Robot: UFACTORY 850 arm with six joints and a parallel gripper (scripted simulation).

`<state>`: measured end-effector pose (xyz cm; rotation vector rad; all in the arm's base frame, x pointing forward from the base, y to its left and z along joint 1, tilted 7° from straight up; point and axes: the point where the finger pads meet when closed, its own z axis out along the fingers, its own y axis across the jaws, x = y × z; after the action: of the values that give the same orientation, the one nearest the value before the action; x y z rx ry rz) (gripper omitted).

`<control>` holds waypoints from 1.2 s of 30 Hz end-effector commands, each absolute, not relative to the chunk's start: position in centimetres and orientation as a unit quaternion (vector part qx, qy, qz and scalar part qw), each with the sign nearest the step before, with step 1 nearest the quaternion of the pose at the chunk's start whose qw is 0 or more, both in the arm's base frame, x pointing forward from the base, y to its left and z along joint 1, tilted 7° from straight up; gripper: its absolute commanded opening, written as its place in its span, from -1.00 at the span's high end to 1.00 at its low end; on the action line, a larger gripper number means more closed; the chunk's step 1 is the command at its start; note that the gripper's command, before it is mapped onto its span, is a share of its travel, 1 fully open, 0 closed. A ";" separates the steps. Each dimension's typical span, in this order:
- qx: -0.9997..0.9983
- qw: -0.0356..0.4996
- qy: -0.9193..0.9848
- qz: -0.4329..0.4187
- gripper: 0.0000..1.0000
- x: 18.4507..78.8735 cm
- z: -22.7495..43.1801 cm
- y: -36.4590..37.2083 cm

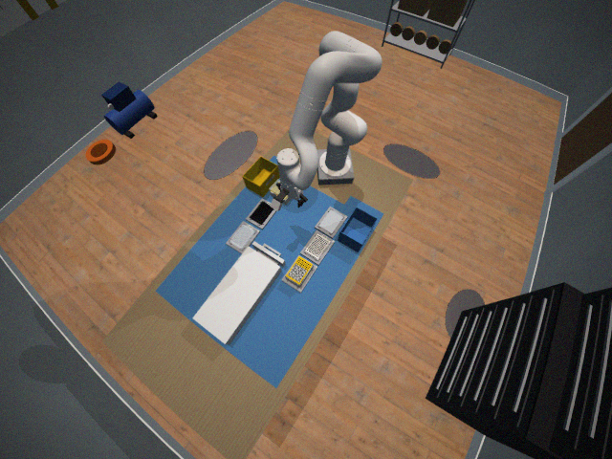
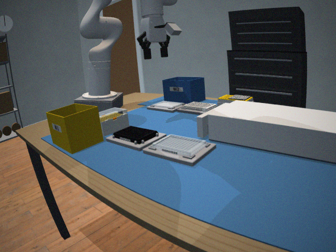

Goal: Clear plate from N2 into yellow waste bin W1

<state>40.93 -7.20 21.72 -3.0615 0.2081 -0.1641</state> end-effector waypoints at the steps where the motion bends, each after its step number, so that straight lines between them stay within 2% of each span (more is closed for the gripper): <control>1: -0.997 0.033 0.052 -0.055 -1.00 42.0 21.4 -8.2; 36: -0.997 0.033 0.052 -0.055 -1.00 52.1 17.3 -18.5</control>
<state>50.67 -17.16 17.80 -3.0681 0.1606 -0.1679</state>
